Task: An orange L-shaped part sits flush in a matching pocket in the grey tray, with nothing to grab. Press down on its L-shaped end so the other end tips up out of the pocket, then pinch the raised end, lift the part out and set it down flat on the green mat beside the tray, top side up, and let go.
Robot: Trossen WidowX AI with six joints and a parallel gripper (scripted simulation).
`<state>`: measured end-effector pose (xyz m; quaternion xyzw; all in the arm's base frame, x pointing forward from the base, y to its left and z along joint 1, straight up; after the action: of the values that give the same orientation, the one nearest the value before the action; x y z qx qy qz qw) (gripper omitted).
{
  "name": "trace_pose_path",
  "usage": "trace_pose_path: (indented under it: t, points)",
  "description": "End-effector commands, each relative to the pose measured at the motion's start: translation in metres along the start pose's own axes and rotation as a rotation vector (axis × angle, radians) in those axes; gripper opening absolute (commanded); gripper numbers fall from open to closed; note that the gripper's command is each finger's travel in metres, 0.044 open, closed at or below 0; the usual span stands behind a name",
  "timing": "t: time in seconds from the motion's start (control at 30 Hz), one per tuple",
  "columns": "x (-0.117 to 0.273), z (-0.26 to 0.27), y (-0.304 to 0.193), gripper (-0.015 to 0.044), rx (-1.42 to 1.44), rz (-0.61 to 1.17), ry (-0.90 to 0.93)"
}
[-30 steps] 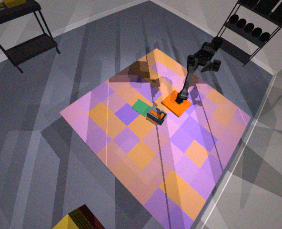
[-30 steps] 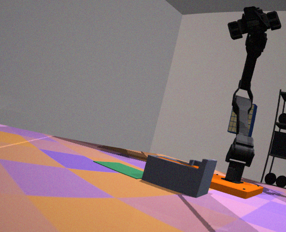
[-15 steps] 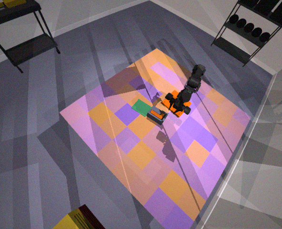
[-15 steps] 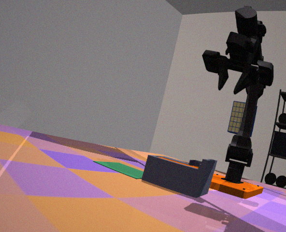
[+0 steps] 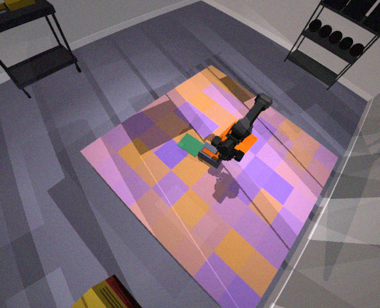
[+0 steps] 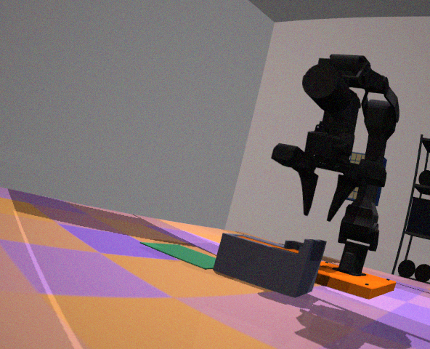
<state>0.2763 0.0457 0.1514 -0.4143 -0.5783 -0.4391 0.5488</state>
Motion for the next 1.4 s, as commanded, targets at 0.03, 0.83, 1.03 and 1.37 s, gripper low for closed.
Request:
trace_pose_path:
  t: [0.03,0.83,1.03,1.37]
  points:
    - [-0.044,0.002,-0.006,0.0180,0.004,0.027,0.009]
    - [-0.078,0.002,-0.008,0.0180,0.004,0.027,0.009]
    - [-0.087,0.002,-0.008,0.0180,0.004,0.027,0.009]
    - [-0.087,0.002,-0.008,0.0180,0.004,0.027,0.009]
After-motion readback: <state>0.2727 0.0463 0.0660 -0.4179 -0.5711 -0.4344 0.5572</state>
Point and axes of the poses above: the point midway between the two fingers, 35 mm back from their tips, its own x axis back along the fingers, its own z axis across the jaws, y = z × x, the point moved 1 cm from there along x, back along the fingers, and after that the axes turned 1 degree about x, right-handed, at the moved point
